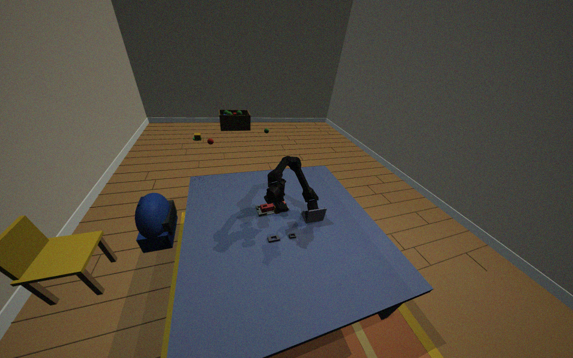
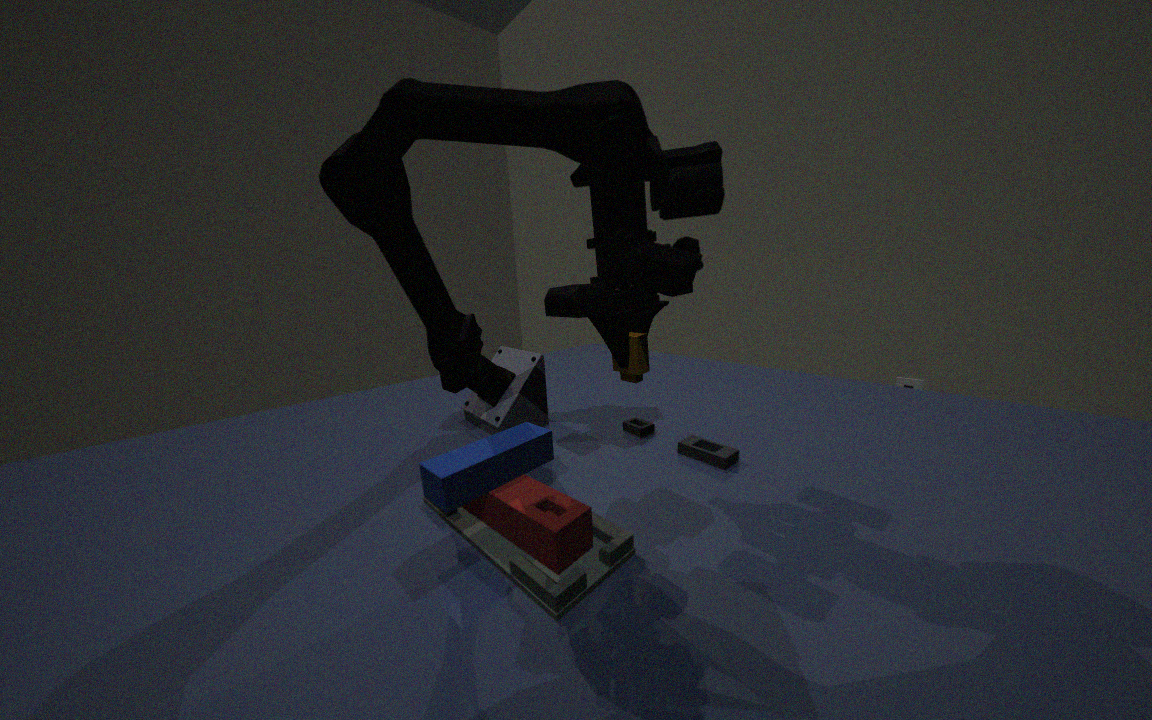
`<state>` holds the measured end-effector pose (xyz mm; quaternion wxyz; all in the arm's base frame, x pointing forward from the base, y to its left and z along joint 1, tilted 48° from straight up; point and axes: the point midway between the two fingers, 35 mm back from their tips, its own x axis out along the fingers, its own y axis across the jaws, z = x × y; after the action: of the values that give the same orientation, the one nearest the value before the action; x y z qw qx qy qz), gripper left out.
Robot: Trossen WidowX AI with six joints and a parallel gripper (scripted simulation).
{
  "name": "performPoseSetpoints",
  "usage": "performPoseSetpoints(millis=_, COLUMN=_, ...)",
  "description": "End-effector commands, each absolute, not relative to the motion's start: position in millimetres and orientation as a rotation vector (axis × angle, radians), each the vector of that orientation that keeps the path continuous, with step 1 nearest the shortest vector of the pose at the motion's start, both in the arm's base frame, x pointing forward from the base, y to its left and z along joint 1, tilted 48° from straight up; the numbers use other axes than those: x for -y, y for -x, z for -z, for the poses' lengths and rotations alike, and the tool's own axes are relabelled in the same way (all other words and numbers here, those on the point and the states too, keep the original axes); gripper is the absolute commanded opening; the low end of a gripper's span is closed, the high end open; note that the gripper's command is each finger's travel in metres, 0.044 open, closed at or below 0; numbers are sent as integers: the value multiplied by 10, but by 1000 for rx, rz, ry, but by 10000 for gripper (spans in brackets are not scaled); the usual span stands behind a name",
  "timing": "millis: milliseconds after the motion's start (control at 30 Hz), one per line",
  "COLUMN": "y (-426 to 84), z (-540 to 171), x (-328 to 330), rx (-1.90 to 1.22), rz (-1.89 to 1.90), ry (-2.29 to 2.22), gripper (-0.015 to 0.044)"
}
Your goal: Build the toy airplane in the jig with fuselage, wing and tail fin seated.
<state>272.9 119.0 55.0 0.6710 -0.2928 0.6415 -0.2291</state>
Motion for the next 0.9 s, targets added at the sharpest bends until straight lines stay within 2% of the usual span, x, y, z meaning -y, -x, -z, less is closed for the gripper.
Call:
performPoseSetpoints(millis=0, y=-2795, z=-622, x=-1121, rx=-1442, rz=508, ry=667, gripper=0)
performPoseSetpoints(millis=867, y=-3119, z=-1027, x=-508, rx=-1451, rz=495, ry=723, gripper=0)
